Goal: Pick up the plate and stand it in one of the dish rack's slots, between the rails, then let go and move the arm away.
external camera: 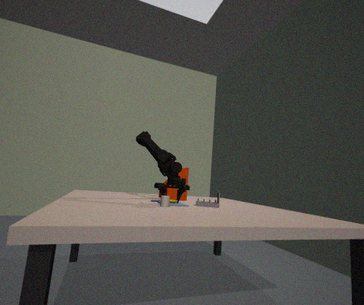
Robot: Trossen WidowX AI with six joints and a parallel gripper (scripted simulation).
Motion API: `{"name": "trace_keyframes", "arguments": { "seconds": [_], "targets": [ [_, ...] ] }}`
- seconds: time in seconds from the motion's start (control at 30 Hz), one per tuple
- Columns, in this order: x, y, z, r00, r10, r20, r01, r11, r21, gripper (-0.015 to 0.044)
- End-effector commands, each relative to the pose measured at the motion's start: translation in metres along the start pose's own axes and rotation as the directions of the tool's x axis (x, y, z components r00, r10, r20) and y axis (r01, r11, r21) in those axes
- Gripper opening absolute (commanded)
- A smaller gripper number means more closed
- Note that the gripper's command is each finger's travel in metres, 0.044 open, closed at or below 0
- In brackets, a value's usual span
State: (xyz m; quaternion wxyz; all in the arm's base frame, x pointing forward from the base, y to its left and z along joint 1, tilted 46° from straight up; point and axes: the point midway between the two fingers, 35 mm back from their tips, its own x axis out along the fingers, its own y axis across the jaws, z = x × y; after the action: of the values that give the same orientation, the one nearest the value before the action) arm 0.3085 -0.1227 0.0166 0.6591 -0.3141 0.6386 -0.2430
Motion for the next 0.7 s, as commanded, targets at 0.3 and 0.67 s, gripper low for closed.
{"name": "trace_keyframes", "arguments": {
  "seconds": [0.3,0.67],
  "targets": [
    [-0.028,0.004,0.008,1.000,0.015,0.004,-0.015,1.000,-0.005,0.0114],
    [-0.088,0.008,0.016,1.000,0.027,0.003,-0.027,1.000,-0.005,0.0000]
  ]
}}
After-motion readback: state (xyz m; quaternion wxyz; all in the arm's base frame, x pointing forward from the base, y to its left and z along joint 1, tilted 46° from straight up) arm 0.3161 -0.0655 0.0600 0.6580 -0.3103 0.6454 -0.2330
